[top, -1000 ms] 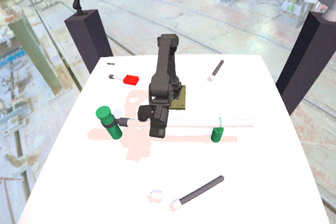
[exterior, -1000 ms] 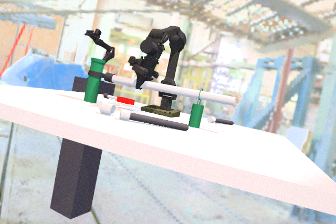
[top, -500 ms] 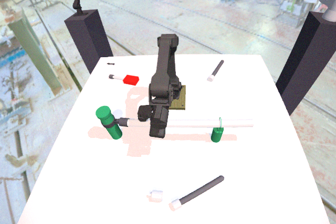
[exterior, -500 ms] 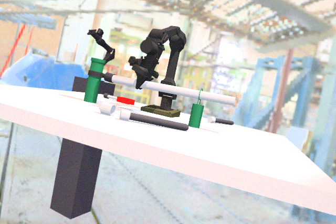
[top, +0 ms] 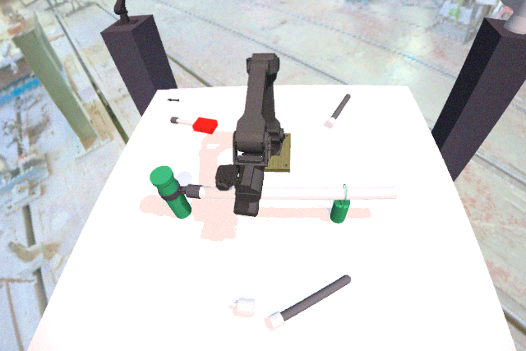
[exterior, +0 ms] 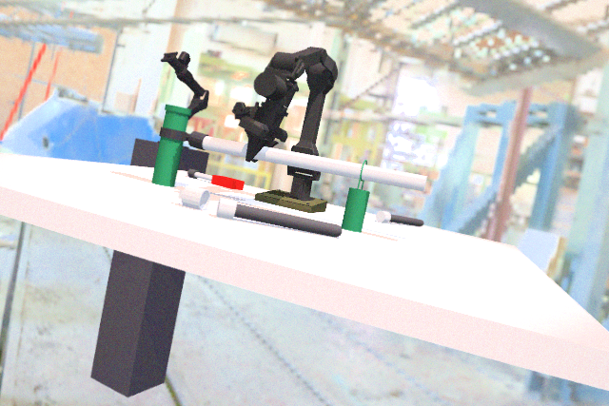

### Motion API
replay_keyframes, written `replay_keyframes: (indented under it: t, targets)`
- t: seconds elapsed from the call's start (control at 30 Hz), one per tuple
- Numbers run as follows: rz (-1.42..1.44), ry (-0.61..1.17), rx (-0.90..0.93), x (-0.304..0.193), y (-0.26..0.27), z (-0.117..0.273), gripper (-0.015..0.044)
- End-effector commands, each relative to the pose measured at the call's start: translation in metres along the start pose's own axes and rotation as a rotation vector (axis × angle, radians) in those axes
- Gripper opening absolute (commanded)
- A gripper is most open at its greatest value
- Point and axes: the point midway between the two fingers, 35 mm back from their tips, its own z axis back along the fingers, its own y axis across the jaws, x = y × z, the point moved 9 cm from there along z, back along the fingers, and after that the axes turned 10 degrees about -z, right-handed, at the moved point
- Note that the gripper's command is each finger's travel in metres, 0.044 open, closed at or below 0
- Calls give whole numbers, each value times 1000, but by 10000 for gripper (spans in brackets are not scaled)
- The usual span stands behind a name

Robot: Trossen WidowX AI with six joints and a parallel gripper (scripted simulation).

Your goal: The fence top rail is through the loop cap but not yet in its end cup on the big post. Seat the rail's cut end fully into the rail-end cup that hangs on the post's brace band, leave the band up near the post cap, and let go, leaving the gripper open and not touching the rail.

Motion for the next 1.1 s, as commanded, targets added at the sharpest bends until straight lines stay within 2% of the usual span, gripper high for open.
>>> replay_keyframes:
  t: [0.0, 1.07]
  targets:
    - [-2, -4, 1, 1, 0, 1, 0]
    - [-5, -12, 1, 6, -1, 3, 0]
